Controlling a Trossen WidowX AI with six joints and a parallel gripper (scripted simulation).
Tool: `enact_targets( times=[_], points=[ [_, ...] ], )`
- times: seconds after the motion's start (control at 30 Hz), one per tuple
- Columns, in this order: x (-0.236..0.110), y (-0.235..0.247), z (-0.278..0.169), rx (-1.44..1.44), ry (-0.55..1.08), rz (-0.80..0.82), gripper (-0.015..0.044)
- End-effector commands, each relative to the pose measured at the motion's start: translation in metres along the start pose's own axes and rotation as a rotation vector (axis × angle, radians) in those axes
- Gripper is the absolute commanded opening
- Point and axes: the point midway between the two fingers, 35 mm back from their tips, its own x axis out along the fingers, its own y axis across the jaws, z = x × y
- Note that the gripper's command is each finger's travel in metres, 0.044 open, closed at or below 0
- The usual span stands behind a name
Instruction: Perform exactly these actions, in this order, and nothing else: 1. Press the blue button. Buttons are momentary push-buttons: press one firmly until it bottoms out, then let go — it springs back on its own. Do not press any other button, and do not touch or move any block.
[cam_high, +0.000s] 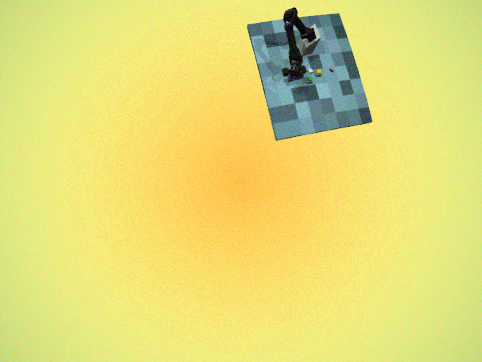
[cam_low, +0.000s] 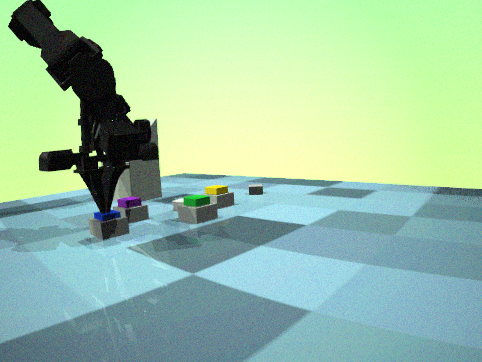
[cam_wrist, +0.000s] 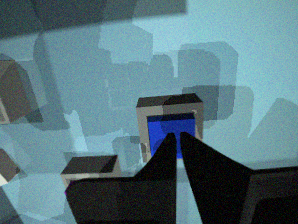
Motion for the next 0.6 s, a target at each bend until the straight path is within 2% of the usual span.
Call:
enact_targets(
  times=[0.0,0.5,0.57],
  points=[
    [0.002,0.003,-0.002,-0.012,0.003,0.007,0.002],
    [0.002,0.003,-0.002,-0.012,0.003,0.007,0.002],
    [-0.009,0.001,0.0,-0.004,0.001,0.004,0.002]
  ],
)
